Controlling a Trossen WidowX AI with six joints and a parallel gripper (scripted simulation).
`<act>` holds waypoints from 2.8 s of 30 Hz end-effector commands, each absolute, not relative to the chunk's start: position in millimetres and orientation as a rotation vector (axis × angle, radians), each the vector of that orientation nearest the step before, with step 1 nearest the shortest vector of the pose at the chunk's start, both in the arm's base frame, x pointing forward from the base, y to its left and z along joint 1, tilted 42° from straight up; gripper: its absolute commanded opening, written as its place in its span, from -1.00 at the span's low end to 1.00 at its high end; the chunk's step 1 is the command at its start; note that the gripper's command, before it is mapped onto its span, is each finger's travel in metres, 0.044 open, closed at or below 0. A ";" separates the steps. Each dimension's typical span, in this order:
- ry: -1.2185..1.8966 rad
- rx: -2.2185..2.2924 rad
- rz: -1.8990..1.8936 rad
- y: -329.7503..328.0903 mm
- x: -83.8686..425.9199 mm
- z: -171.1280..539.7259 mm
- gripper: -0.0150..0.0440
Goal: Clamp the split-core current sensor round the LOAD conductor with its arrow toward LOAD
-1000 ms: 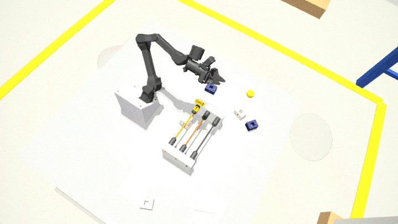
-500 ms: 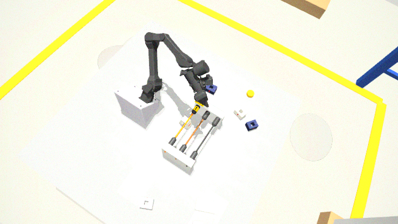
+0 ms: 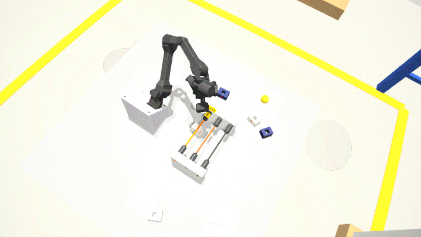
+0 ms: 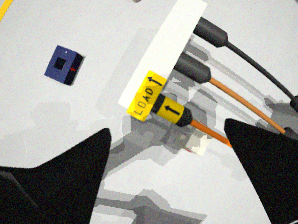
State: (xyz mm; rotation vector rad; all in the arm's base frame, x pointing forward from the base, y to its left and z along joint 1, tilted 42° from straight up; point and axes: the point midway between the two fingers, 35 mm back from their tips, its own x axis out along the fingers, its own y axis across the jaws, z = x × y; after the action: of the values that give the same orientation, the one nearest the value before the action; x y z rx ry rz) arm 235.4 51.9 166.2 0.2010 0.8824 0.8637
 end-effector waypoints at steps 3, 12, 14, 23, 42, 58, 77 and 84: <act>0.881 0.276 0.914 55.3 229.6 173.5 1.00; 0.881 0.276 0.914 55.3 229.6 173.5 1.00; 0.881 0.276 0.914 55.3 229.6 173.5 1.00; 0.978 0.354 0.834 51.1 232.4 146.7 0.73; 1.274 0.629 0.462 41.2 227.6 48.0 0.59; 1.274 0.628 0.461 56.9 235.1 28.6 0.59; 1.271 0.632 0.465 77.3 239.8 8.7 0.59; 1.267 0.630 0.469 74.5 240.3 12.6 0.04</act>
State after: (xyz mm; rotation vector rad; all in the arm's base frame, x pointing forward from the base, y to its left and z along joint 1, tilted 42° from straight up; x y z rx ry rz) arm 240.2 74.6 12.2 0.6315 1.2683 0.4671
